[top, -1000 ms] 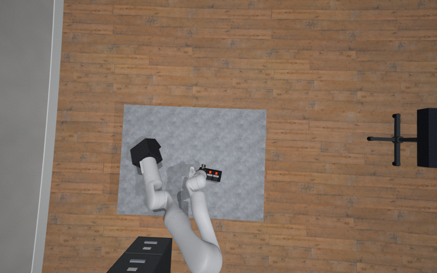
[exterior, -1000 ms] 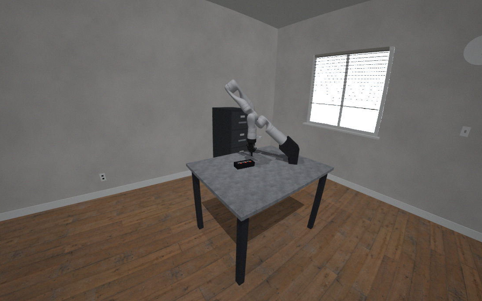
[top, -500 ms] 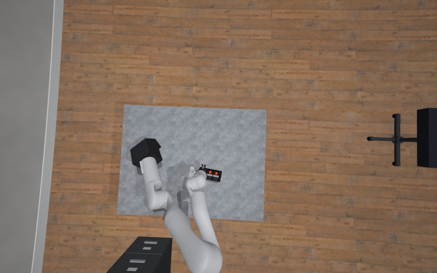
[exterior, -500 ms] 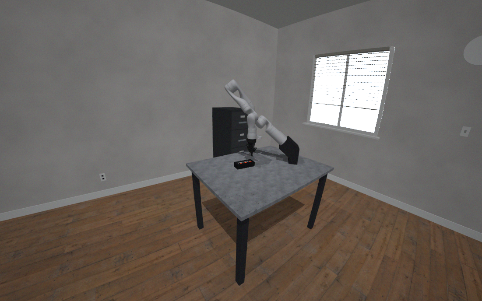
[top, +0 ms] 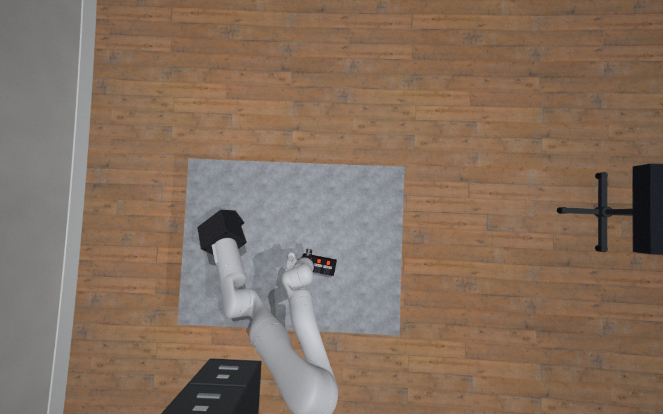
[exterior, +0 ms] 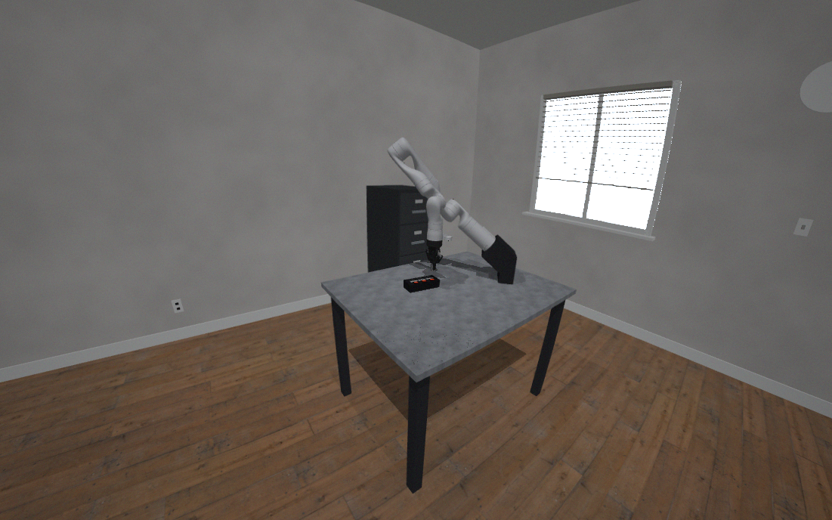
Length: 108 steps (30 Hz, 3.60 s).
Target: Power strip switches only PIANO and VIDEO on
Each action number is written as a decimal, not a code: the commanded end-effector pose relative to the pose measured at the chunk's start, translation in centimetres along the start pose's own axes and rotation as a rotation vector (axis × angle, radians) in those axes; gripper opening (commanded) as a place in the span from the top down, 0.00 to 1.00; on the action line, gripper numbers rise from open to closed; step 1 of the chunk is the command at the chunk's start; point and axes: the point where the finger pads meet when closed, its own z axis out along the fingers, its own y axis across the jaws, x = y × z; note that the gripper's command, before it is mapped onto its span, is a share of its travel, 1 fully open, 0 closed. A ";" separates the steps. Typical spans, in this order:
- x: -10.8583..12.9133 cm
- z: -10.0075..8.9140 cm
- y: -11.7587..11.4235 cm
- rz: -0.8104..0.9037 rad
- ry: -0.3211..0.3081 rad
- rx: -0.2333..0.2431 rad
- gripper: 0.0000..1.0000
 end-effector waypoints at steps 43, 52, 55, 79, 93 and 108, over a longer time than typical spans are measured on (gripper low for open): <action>0.1 4.1 0.0 -0.005 0.028 0.016 1.00; 0.1 4.2 0.0 -0.005 0.028 0.016 1.00; 0.1 4.2 0.0 -0.005 0.028 0.016 1.00; 0.1 4.2 0.0 -0.005 0.028 0.016 1.00; 0.1 4.2 0.0 -0.005 0.027 0.016 1.00; 0.0 4.2 0.0 -0.005 0.026 0.015 1.00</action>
